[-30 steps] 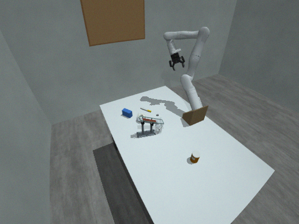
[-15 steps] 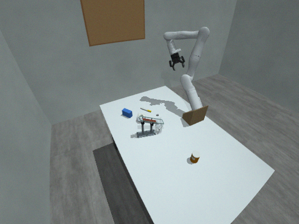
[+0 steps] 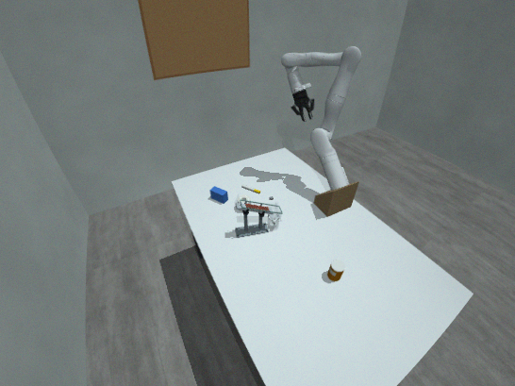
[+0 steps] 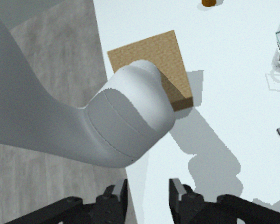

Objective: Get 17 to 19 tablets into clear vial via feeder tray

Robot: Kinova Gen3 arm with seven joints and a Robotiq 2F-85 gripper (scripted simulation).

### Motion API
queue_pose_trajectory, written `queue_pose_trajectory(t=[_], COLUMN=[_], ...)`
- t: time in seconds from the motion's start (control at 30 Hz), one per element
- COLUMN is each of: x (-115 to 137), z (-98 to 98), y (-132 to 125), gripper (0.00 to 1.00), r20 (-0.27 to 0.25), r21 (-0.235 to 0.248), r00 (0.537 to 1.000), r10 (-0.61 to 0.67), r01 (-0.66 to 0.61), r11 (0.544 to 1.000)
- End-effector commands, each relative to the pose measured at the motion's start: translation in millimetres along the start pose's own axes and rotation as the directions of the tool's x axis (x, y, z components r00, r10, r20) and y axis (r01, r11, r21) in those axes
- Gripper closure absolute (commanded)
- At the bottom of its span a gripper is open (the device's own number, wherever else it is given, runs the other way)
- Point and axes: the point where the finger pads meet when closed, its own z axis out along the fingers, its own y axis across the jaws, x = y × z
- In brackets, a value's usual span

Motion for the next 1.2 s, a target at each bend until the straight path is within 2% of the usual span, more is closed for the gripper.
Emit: queue_pose_trajectory(t=[0.0, 0.1, 0.17, 0.43, 0.7, 0.73, 0.9, 0.93, 1.1, 1.13, 1.17], x=[0.4, 0.7, 1.7, 14.6, 14.6, 17.7, 17.7, 21.3, 21.3, 25.3, 25.3], z=[-6.3, -9.1, -15.7, -53.2, -53.2, -58.8, -58.8, -64.4, -64.4, -70.0, -70.0], y=[5.4, 8.2, 14.8, 56.6, 56.6, 63.8, 63.8, 71.4, 71.4, 79.6, 79.6], gripper=[1.0, 1.0, 1.0, 1.0, 1.0, 1.0, 1.0, 1.0, 1.0, 1.0, 1.0], r20=[0.027, 0.04, 0.071, 0.247, 0.247, 0.274, 0.274, 0.301, 0.301, 0.328, 0.328], r21=[-0.011, -0.016, -0.025, -0.05, -0.05, -0.049, -0.049, -0.047, -0.047, -0.044, -0.044], r00=[1.0, 0.999, 0.997, 0.962, 0.962, 0.953, 0.953, 0.942, 0.942, 0.93, 0.93], r10=[-0.009, -0.015, -0.029, -0.117, -0.117, -0.133, -0.133, -0.149, -0.149, -0.167, -0.167], r01=[0.009, 0.016, 0.03, 0.133, 0.133, 0.152, 0.152, 0.171, 0.171, 0.192, 0.192], r11=[1.0, 1.0, 0.999, 0.99, 0.99, 0.987, 0.987, 0.984, 0.984, 0.98, 0.98])
